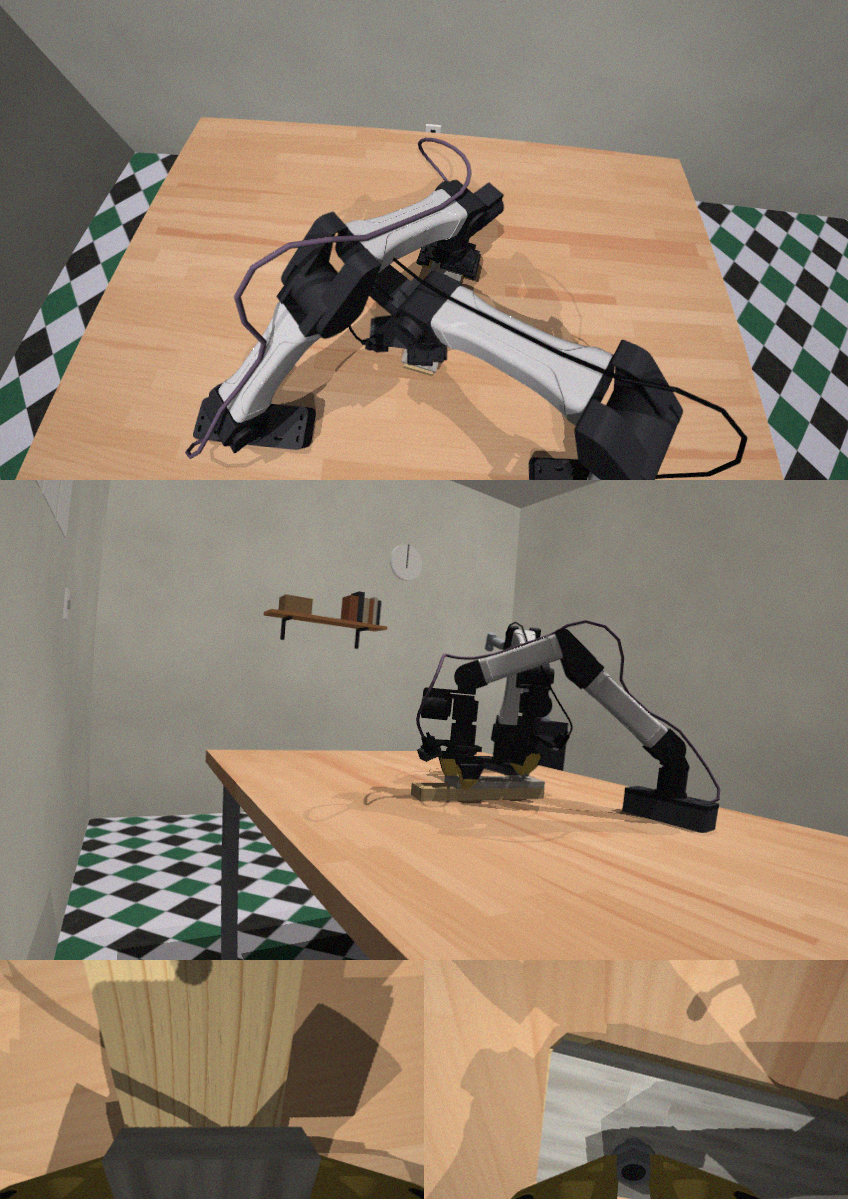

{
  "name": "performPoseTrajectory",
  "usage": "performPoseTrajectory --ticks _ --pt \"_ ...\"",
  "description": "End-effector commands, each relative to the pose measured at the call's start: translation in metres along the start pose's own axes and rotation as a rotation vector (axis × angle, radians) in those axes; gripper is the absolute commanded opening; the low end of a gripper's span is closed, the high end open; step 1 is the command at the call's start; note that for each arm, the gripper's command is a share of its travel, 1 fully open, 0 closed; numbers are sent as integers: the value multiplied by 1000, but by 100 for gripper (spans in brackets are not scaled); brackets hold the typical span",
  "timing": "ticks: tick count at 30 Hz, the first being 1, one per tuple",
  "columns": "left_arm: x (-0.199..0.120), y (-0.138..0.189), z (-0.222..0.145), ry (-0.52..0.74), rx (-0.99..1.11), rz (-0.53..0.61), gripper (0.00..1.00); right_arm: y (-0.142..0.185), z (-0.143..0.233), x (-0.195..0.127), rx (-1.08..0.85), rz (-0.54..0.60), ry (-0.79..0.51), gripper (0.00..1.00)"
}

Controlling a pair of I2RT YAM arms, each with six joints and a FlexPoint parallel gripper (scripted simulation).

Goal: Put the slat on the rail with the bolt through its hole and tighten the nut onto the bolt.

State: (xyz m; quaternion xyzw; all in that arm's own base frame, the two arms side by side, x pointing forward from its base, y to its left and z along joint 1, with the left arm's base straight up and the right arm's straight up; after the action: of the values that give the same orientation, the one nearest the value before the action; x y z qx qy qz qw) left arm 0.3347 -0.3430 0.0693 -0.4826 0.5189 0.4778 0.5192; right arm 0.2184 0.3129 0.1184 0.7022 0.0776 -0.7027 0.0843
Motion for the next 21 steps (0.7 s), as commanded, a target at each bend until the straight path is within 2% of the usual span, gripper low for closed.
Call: performPoseTrajectory --ticks 1,9,11,21 --pt "-7 -2 -1 11 -1 -14 67 1 1 -4 214 -11 6 14" --pt "-7 -2 -1 11 -1 -14 67 1 1 -5 531 -19 5 14" --pt "-7 -2 -1 11 -1 -14 67 1 1 -5 531 -19 5 14" --pt "-7 -2 -1 11 -1 -14 67 1 0 -7 927 -31 4 14"
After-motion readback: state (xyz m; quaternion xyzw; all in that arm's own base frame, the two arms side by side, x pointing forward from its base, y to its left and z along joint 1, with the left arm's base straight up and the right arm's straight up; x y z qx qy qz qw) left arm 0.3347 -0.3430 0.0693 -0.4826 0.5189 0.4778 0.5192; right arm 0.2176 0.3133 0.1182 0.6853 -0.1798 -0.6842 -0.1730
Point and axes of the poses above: on each arm, the point where the finger pads meet when closed, its own x axis out along the fingers, its own z axis across the jaws, y = z × x, the point moved 8 cm from there along -x, back along the fingers, and after that the axes turned 9 degrees about -x, right-handed, at the moved point
